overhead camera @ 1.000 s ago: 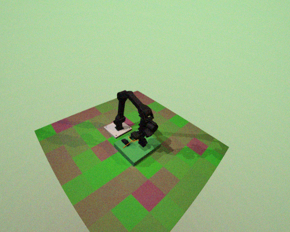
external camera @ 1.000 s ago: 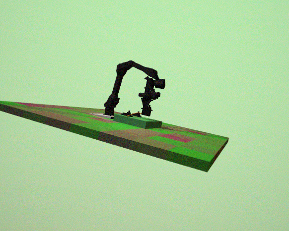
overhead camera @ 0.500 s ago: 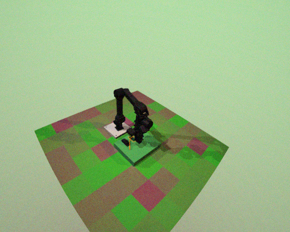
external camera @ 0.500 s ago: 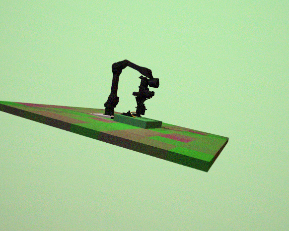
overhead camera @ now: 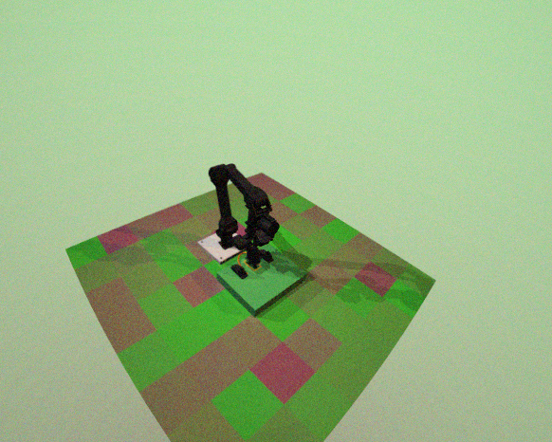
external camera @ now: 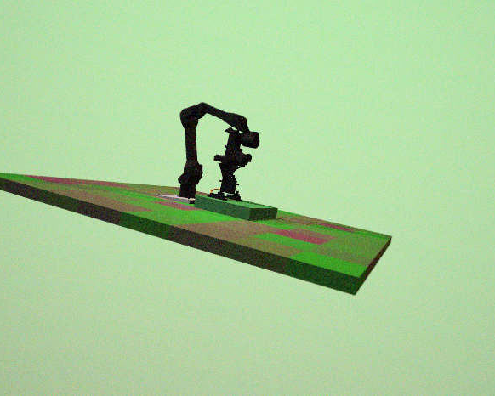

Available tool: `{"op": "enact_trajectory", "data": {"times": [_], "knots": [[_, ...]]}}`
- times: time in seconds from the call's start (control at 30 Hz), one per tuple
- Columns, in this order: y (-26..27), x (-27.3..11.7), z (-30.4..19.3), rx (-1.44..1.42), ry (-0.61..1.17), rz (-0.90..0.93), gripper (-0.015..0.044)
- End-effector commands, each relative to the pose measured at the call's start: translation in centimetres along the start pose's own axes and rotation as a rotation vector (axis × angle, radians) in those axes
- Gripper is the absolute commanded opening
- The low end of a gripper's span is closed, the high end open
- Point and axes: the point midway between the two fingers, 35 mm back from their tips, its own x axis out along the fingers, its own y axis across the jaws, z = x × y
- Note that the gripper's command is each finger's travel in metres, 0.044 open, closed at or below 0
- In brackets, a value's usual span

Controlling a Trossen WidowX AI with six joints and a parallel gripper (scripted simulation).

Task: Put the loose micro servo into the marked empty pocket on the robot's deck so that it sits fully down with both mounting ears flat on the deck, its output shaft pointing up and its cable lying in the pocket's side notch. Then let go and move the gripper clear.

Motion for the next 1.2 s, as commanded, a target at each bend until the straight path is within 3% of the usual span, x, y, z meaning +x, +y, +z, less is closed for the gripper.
{"op": "enact_trajectory", "data": {"times": [0.0,1.17], "knots": [[0.0,-0.2,-0.4,-0.004,-0.014,0.001,0.0],[0.0,2.7,-0.3,-0.004,-0.014,0.001,0.0]]}}
